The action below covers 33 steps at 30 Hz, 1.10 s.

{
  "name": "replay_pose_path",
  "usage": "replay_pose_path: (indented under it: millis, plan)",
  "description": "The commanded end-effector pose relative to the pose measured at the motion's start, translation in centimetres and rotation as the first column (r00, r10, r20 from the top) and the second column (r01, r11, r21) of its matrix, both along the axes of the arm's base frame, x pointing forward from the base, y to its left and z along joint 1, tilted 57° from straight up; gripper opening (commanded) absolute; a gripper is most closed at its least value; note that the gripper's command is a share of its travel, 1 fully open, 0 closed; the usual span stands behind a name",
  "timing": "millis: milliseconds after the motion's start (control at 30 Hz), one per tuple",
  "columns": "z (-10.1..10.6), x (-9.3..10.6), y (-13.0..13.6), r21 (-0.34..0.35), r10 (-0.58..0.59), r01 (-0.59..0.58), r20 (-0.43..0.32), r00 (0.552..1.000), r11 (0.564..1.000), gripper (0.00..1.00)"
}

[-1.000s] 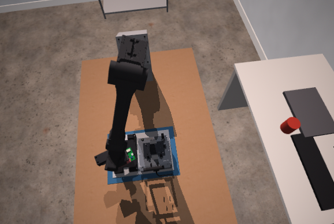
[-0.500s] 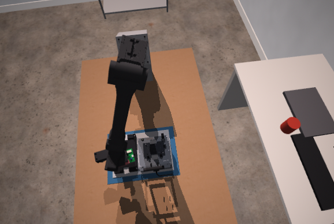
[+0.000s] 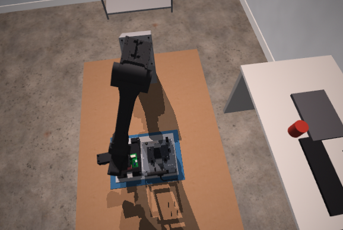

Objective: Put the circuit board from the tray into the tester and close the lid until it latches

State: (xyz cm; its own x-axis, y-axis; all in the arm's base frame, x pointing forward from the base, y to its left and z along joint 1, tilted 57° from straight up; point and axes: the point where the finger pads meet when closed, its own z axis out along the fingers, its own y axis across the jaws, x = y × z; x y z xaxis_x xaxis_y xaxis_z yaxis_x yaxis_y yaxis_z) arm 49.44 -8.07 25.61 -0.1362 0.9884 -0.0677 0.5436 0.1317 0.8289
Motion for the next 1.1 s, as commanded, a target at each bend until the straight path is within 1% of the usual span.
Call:
replay_pose_path:
  millis: [0, 267, 1067]
  plan:
    - [1.40, -1.00, -1.00, 0.031, -0.049, 0.049, 0.020, 0.999, 0.998, 0.72]
    - [1.39, -1.00, -1.00, 0.053, -0.063, 0.062, 0.017, 0.998, 0.997, 0.72]
    - [1.39, -1.01, -1.00, 0.063, -0.070, 0.069, 0.015, 0.997, 0.996, 0.72]
